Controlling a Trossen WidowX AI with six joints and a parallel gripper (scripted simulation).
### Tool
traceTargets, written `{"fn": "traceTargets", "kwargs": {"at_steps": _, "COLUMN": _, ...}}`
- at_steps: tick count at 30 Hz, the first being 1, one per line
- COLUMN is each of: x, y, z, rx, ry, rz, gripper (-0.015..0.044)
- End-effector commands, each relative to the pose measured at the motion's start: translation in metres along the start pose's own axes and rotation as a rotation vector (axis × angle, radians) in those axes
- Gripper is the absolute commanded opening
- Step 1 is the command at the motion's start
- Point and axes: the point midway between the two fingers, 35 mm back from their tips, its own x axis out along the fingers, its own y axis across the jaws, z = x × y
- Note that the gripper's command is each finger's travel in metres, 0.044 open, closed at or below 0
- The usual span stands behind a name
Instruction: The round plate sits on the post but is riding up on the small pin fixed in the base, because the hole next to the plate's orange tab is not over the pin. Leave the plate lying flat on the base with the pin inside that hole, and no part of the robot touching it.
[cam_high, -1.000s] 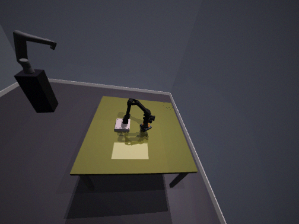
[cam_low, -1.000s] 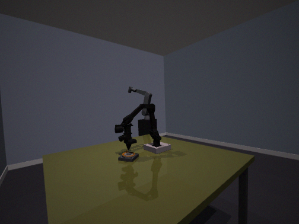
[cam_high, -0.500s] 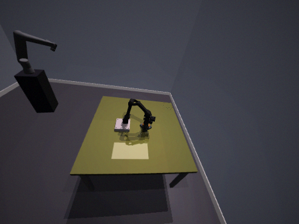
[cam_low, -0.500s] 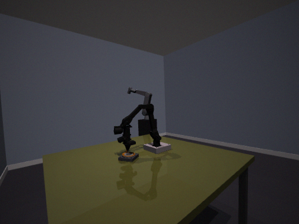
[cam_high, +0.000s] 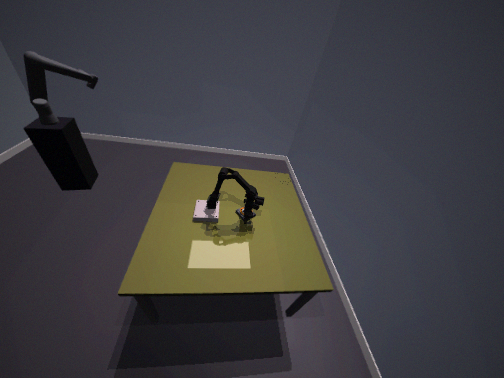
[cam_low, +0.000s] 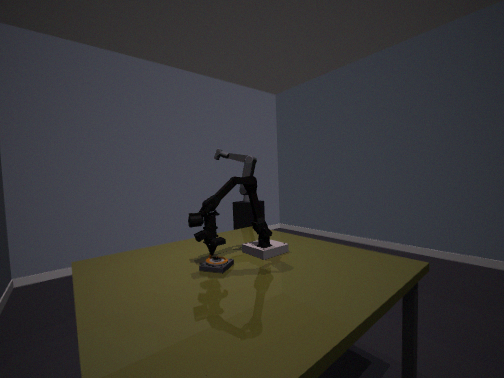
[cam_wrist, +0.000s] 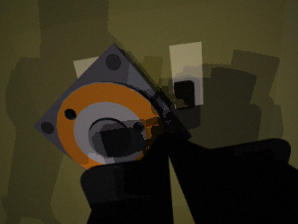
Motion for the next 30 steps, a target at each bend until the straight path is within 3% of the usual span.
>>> {"fn": "traceTargets", "kwargs": {"at_steps": 1, "x": -0.001, "y": 0.0, "z": 0.008, "rx": -0.001, "ry": -0.009, "rz": 0.003, "gripper": 0.0}}
{"fn": "traceTargets", "kwargs": {"at_steps": 20, "x": -0.002, "y": 0.003, "z": 0.018, "rx": -0.001, "ry": -0.01, "rz": 0.003, "gripper": 0.0}}
{"fn": "traceTargets", "kwargs": {"at_steps": 30, "x": -0.05, "y": 0.002, "z": 0.013, "rx": -0.001, "ry": -0.01, "rz": 0.003, "gripper": 0.0}}
